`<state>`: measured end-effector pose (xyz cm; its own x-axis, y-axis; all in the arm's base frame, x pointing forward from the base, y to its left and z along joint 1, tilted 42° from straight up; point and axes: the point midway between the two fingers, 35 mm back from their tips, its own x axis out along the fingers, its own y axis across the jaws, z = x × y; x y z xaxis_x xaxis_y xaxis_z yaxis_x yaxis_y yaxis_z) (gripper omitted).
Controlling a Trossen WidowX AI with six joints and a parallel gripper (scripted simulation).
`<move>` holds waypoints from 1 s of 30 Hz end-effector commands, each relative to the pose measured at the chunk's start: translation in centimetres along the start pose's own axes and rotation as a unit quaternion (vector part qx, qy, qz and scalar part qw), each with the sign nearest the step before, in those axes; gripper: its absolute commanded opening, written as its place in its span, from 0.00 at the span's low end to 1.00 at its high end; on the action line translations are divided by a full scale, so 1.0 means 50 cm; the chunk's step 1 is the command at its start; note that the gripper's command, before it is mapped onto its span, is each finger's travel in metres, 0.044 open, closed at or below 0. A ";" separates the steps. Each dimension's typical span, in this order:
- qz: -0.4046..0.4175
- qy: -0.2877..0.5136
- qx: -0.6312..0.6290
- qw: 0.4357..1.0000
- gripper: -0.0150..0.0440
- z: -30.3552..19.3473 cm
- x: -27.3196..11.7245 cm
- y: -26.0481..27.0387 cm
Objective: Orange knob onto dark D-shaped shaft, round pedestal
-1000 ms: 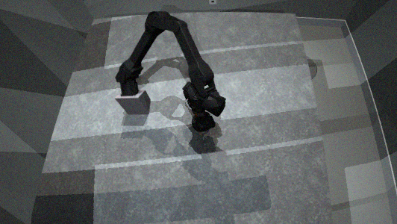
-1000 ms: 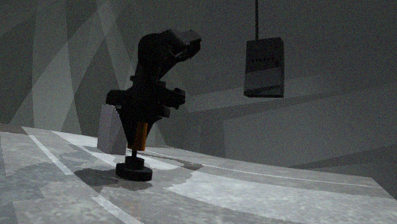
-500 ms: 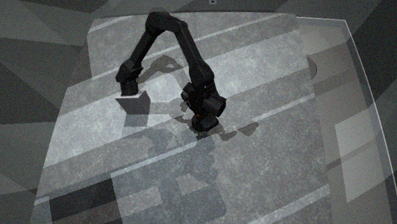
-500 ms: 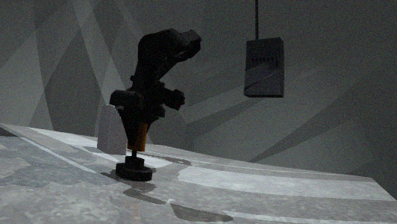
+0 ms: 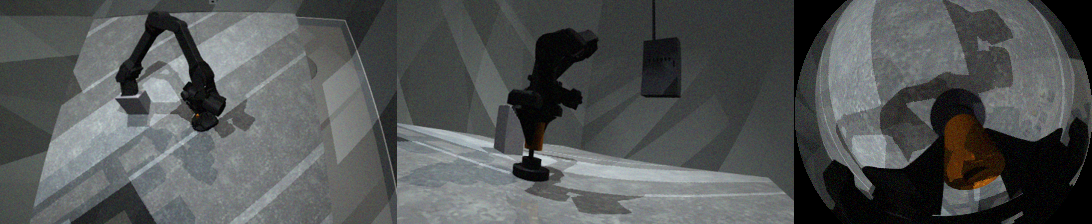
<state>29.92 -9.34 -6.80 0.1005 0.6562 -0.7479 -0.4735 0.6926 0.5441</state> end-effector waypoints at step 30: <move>-0.001 -0.001 -0.003 1.000 0.25 -0.002 0.001 -0.001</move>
<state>29.86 -9.18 -7.04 0.1017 0.6542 -0.7494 -0.4784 0.6927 0.5398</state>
